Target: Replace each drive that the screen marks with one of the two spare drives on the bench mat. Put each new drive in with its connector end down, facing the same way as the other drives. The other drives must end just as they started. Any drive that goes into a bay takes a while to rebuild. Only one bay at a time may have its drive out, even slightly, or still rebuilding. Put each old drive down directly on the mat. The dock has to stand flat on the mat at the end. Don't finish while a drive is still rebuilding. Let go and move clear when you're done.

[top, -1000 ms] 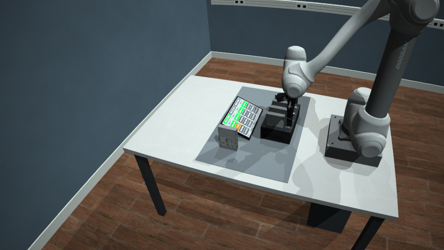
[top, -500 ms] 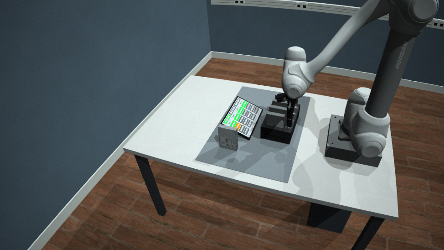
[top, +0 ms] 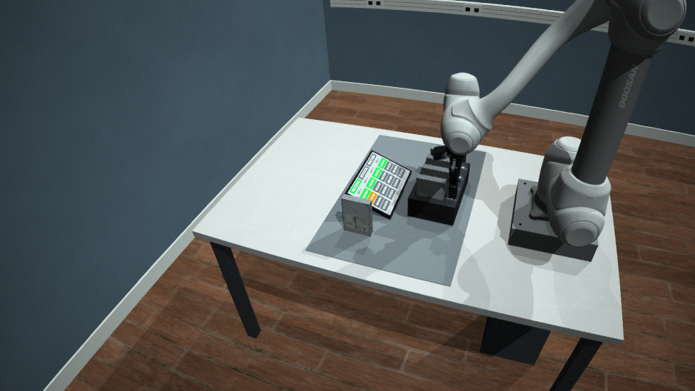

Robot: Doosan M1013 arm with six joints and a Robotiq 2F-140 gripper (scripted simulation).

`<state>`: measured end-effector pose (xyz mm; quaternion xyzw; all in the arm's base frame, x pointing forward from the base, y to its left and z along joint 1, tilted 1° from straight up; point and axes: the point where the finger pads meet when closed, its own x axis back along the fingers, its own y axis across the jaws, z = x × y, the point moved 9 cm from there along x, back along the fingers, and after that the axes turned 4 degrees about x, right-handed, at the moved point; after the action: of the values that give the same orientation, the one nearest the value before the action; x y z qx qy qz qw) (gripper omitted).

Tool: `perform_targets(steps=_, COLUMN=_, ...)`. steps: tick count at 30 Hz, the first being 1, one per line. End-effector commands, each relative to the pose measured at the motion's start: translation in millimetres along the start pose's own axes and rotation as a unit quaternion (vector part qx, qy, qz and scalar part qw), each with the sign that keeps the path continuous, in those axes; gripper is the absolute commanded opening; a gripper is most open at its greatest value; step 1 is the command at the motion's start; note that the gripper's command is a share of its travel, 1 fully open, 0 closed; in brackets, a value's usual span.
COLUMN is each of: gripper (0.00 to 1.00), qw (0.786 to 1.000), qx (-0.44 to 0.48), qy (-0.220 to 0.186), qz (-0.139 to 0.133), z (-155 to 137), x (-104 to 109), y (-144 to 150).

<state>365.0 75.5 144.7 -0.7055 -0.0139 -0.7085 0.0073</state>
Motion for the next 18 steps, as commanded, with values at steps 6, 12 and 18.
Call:
perform_targets(steps=6, gripper=0.1, qw=1.0, qx=0.0, qy=0.0, qz=0.0, z=0.3, x=-1.2, y=-0.1)
perform_targets(steps=12, gripper=0.1, qw=1.0, qx=0.0, qy=0.0, qz=0.0, z=0.3, x=-3.7, y=-0.1)
perform_targets(steps=18, gripper=0.1, qw=1.0, qx=0.0, qy=0.0, qz=0.0, z=0.3, x=-5.9, y=-0.1)
